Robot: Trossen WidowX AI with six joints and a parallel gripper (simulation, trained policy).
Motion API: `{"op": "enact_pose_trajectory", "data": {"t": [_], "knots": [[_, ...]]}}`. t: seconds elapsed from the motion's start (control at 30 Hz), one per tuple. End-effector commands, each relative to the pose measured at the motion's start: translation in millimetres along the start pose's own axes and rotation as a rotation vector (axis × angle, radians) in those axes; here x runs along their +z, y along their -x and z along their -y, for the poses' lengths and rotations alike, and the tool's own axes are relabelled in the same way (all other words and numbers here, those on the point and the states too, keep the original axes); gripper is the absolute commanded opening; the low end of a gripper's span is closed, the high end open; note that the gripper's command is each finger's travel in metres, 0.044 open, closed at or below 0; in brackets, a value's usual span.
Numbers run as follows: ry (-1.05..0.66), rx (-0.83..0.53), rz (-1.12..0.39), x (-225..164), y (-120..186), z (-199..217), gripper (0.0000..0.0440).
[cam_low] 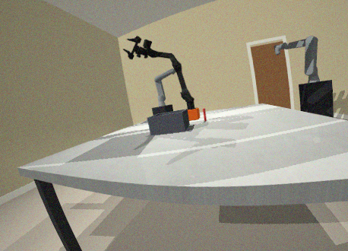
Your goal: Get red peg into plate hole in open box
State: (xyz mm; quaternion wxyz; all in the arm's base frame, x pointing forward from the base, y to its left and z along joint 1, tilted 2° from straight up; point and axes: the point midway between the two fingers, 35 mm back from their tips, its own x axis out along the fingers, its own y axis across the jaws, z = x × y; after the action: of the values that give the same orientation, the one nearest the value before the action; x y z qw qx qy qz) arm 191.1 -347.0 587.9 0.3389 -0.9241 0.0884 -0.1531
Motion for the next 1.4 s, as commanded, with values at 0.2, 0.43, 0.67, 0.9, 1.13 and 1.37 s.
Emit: {"op": "enact_pose_trajectory", "data": {"t": [0.2,0.43,0.67,0.9,1.13,1.37], "knots": [[-0.234,0.067,-0.006,14.3,-9.0,-30.0,0.044],[-0.465,0.139,-0.013,32.4,-18.1,-58.5,0.044],[-0.693,0.222,-0.021,56.5,-27.1,-85.2,0.044],[-0.914,0.318,-0.029,86.8,-35.6,-109.5,0.044],[-1.127,0.429,-0.04,123.3,-42.9,-129.9,0.044],[-1.329,0.56,-0.056,165.3,-48.1,-145.2,0.044]]}}
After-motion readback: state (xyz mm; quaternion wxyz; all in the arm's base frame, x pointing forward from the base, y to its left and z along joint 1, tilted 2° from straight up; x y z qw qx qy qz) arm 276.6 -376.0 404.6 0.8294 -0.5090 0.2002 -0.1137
